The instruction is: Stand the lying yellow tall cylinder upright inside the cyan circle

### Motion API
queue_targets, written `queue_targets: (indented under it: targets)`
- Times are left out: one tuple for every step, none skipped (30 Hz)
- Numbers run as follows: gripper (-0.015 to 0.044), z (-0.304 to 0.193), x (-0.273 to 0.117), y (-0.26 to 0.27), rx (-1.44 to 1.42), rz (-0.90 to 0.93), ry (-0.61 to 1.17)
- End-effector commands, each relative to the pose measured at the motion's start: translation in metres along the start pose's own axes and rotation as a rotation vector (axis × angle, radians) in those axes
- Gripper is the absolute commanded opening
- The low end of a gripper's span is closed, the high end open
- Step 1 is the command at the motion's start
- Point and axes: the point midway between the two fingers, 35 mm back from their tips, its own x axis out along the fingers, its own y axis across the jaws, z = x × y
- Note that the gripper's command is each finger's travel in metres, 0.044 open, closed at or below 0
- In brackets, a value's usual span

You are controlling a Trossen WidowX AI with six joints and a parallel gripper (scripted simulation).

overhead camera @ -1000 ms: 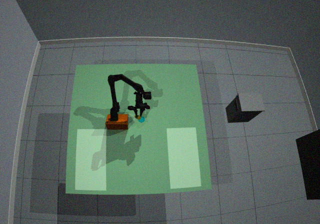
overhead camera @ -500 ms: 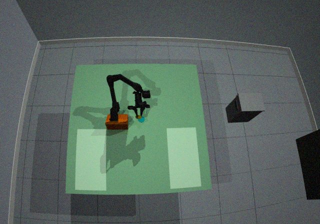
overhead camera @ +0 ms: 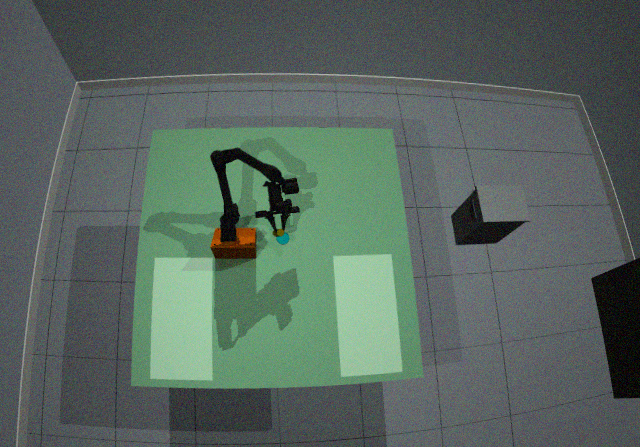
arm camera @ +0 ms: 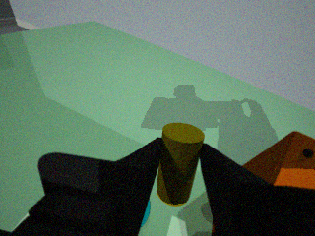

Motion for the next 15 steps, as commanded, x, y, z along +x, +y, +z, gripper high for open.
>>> queue_targets:
  targets:
    - [0.0105, -0.0001, -0.0003, -0.0007, 0.012, 0.009, -0.025]
    - [0.0105, 0.0, -0.0008, -0.0005, 0.014, 0.013, -0.031]
    - [0.0105, 0.0001, -0.0012, -0.0003, 0.017, 0.017, -0.038]
    - [0.0105, 0.0003, -0.0016, -0.0001, 0.02, 0.021, -0.044]
    - [0.0105, 0.0004, -0.0021, 0.0002, 0.023, 0.025, -0.05]
    - [0.0105, 0.0005, -0.0025, 0.0004, 0.026, 0.029, -0.056]
    - [0.0105, 0.0006, -0.0029, 0.0007, 0.029, 0.033, -0.062]
    - [0.0105, 0.0007, -0.0034, 0.0009, 0.032, 0.037, -0.068]
    - [0.0105, 0.0008, -0.0039, 0.0011, 0.035, 0.041, -0.074]
    - [0.0105, 0.0009, -0.0043, 0.0014, 0.038, 0.046, -0.08]
    - [0.0105, 0.001, -0.0048, 0.0016, 0.041, 0.05, -0.086]
    - [0.0105, 0.0011, -0.0053, 0.0018, 0.044, 0.054, -0.092]
    - [0.0105, 0.0012, -0.0058, 0.0021, 0.047, 0.059, -0.097]
    - [0.0105, 0.0013, -0.0063, 0.0023, 0.05, 0.063, -0.103]
    - [0.0105, 0.0014, -0.0067, 0.0026, 0.053, 0.068, -0.109]
